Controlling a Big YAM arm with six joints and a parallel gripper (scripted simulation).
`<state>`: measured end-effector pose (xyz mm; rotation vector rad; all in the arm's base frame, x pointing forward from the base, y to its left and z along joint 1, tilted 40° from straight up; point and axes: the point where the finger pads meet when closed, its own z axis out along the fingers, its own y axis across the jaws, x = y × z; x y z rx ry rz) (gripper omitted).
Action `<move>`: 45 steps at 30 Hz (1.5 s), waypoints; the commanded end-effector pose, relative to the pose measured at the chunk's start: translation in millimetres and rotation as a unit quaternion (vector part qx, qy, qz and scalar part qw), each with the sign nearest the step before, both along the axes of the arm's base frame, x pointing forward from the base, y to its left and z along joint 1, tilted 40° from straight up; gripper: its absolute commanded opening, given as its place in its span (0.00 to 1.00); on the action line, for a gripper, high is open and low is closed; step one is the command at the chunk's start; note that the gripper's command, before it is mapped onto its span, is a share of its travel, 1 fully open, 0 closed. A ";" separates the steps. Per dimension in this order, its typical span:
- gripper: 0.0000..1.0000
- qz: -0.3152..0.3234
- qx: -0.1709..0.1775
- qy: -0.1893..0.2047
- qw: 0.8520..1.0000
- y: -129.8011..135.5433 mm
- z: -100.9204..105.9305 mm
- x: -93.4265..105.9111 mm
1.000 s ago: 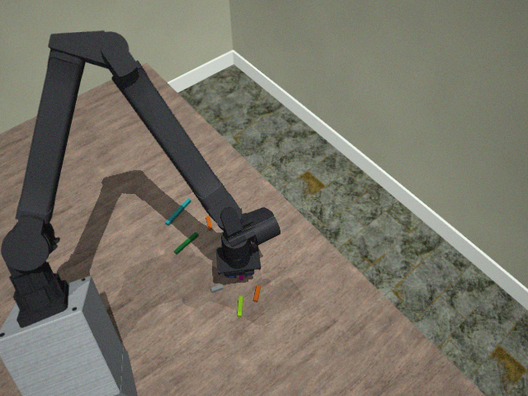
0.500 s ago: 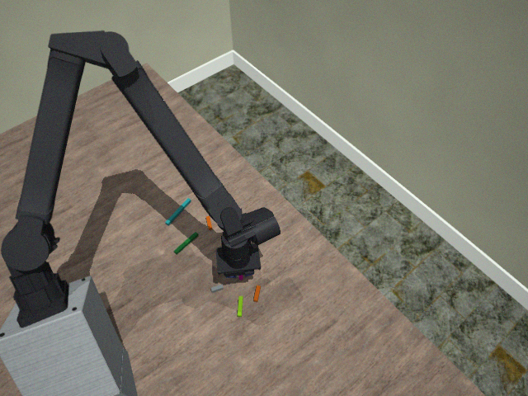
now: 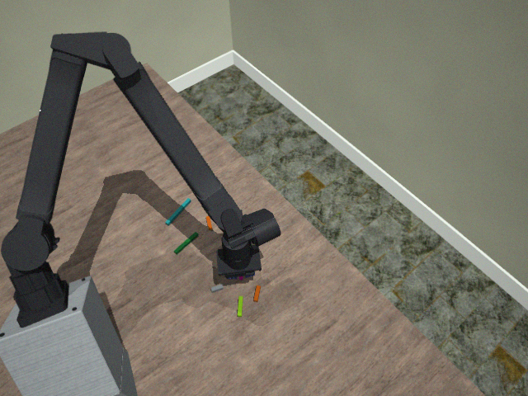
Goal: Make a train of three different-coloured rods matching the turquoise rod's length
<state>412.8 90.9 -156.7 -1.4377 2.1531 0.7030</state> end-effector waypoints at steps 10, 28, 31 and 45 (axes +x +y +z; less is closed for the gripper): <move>0.23 0.002 0.000 -0.003 1.000 11.7 -9.3 6.1; 0.23 0.002 0.000 -0.002 1.000 14.1 -9.2 6.2; 0.23 0.002 0.000 -0.002 1.000 14.1 -9.2 6.2; 0.23 0.002 0.000 -0.002 1.000 14.1 -9.2 6.2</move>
